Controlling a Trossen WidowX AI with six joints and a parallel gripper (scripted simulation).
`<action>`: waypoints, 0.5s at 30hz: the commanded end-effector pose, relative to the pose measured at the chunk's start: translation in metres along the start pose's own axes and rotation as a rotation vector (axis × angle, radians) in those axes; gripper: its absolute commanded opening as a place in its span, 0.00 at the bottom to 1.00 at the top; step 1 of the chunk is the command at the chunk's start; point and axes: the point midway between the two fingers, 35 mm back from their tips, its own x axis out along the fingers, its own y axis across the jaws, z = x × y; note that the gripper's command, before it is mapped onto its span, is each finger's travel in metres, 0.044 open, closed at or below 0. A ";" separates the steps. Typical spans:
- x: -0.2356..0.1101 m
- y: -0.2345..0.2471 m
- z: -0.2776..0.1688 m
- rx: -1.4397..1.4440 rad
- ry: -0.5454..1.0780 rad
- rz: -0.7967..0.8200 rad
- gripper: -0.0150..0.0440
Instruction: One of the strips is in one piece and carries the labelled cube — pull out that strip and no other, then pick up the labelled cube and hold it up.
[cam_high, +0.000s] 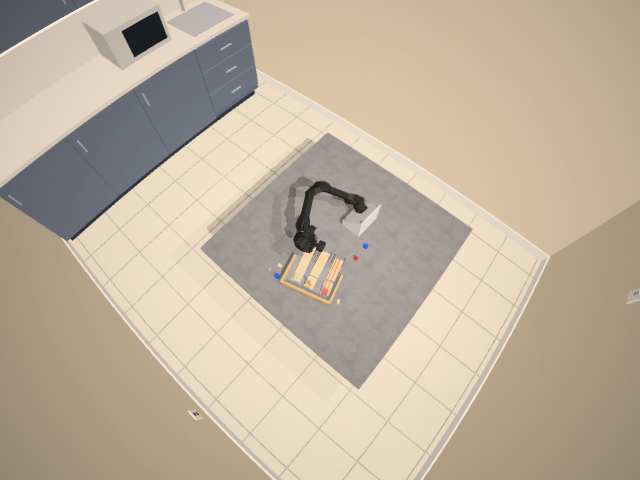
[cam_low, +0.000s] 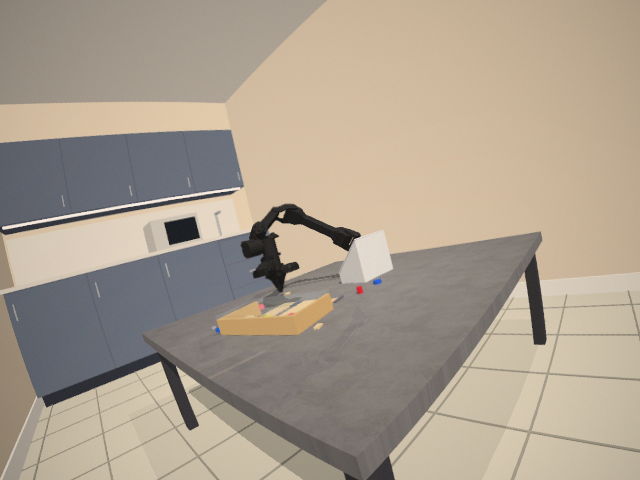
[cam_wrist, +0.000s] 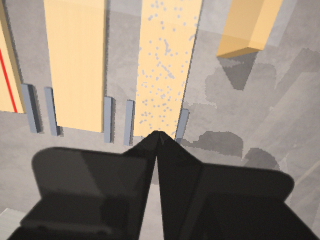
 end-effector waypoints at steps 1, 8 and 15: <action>0.008 0.003 0.000 -0.012 0.006 0.004 0.25; 0.020 0.003 0.000 -0.012 0.006 0.004 0.25; 0.031 0.002 -0.001 -0.012 0.007 0.003 0.25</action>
